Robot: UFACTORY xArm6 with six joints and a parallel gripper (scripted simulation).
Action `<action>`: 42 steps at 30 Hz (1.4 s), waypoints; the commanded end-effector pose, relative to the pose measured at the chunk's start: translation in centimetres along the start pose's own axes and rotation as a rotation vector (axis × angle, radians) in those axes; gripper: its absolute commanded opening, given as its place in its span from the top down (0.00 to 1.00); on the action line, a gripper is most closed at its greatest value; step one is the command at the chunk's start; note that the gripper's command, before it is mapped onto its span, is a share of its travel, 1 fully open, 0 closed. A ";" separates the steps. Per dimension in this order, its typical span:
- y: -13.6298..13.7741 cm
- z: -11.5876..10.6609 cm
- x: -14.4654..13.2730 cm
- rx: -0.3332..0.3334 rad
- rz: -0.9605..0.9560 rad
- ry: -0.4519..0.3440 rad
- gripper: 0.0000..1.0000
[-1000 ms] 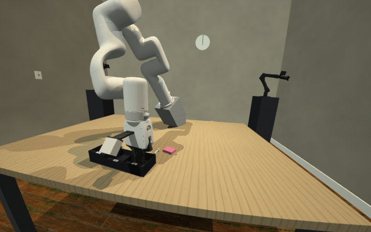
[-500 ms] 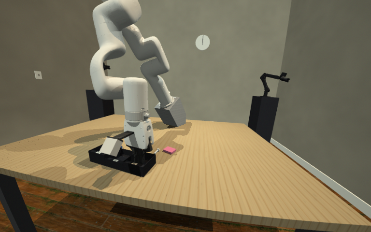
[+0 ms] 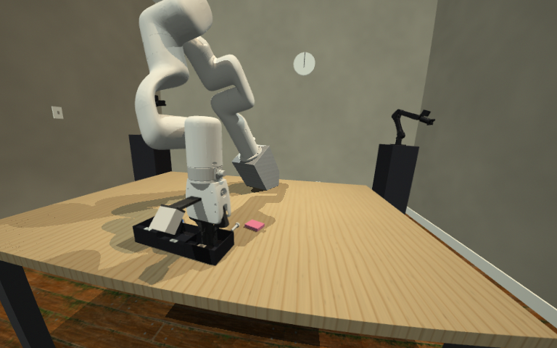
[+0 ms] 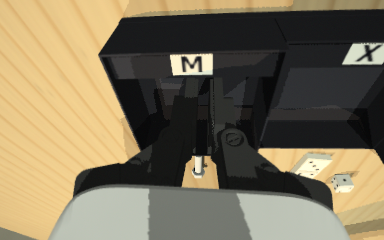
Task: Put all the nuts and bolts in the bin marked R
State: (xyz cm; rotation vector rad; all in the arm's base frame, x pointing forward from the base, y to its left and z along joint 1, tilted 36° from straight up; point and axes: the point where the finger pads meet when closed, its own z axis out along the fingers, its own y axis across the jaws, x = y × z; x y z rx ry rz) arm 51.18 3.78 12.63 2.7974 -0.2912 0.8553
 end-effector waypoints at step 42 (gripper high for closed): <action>0.0 -5.1 0.1 0.001 0.000 0.003 0.93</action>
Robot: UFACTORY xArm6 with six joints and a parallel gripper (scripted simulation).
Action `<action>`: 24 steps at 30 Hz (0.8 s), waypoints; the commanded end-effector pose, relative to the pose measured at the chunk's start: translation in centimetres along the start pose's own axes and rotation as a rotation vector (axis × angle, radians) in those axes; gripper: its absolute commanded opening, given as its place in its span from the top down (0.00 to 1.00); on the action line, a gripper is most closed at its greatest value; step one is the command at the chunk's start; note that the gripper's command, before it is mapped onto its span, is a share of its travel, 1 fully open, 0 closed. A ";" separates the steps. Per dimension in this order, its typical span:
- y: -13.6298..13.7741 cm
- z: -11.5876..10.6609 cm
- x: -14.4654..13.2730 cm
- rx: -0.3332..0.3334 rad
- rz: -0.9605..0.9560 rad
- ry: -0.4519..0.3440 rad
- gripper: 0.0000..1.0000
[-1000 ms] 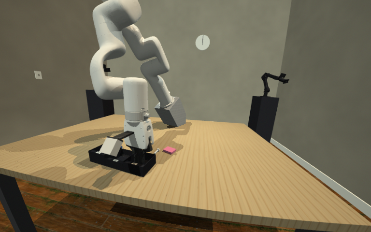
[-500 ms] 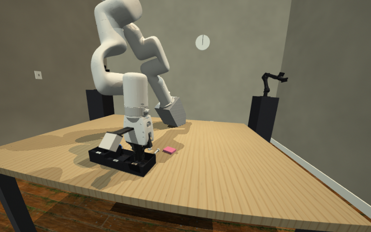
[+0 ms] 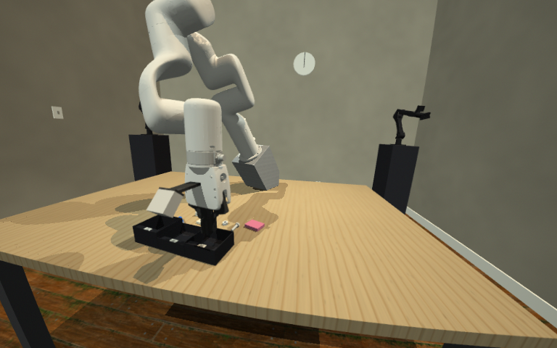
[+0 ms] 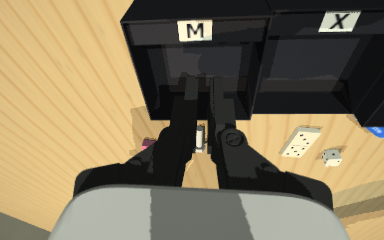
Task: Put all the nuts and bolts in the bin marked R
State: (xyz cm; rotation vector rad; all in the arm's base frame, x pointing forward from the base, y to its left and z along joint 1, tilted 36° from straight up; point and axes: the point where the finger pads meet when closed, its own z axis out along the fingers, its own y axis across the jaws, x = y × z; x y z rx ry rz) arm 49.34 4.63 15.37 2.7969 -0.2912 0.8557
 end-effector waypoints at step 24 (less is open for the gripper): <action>0.0 -11.8 0.2 0.002 0.001 0.003 0.93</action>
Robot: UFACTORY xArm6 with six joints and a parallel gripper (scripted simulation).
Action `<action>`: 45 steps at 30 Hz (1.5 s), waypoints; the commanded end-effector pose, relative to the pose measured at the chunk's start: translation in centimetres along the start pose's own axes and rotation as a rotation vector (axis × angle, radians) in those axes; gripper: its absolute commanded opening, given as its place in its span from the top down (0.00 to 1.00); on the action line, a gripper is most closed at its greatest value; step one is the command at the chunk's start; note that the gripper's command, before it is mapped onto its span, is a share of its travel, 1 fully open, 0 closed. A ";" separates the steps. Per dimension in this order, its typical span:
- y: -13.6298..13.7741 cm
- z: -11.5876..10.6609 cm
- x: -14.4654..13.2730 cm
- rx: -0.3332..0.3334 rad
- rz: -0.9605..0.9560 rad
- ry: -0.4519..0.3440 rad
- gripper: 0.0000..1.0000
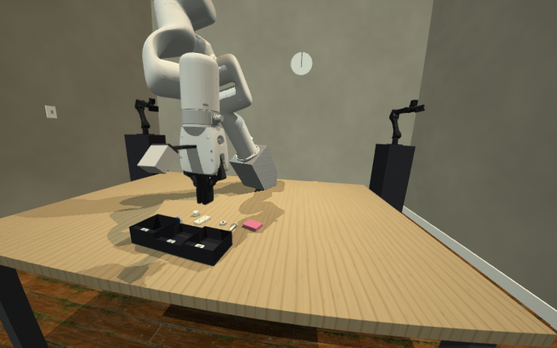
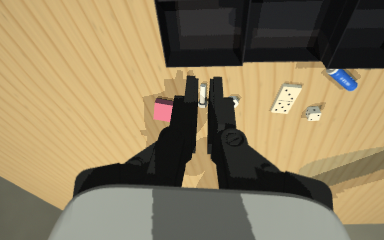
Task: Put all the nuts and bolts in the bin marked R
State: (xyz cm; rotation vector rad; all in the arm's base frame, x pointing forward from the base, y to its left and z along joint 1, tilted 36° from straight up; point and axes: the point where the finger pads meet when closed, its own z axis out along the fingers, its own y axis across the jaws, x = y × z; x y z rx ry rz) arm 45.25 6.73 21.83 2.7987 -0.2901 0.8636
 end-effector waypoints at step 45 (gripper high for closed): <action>-0.1 5.4 -11.6 -0.003 -0.018 -0.003 0.71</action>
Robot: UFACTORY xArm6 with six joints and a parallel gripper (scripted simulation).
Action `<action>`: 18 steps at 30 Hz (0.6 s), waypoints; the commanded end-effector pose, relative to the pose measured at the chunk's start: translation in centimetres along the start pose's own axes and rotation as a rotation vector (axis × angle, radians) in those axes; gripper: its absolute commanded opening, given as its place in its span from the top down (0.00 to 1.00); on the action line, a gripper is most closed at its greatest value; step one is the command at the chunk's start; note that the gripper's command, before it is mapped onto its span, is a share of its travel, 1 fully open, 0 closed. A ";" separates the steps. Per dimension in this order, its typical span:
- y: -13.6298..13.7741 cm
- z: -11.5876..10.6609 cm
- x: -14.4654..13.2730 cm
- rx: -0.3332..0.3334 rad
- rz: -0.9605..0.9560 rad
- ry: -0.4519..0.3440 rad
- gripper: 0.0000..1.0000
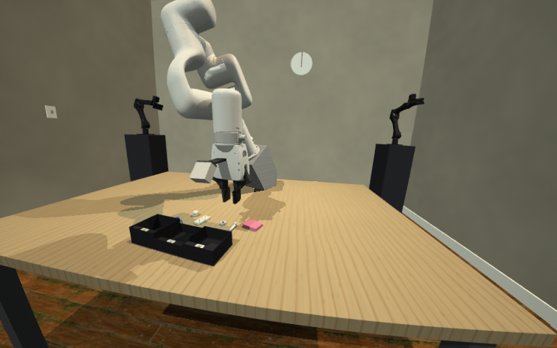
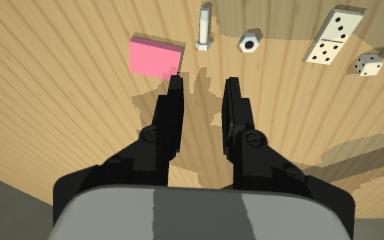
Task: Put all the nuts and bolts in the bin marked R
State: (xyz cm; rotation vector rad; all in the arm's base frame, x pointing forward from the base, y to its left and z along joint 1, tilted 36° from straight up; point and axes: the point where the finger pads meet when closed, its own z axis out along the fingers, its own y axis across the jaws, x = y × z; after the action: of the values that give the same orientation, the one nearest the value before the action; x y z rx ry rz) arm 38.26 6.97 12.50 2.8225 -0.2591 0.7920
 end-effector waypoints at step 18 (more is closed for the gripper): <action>-0.3 1.6 0.0 -0.006 0.009 0.045 0.71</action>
State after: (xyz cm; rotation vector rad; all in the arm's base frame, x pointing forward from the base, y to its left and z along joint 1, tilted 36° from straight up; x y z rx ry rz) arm 39.06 6.84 11.04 2.7965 -0.2669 0.8504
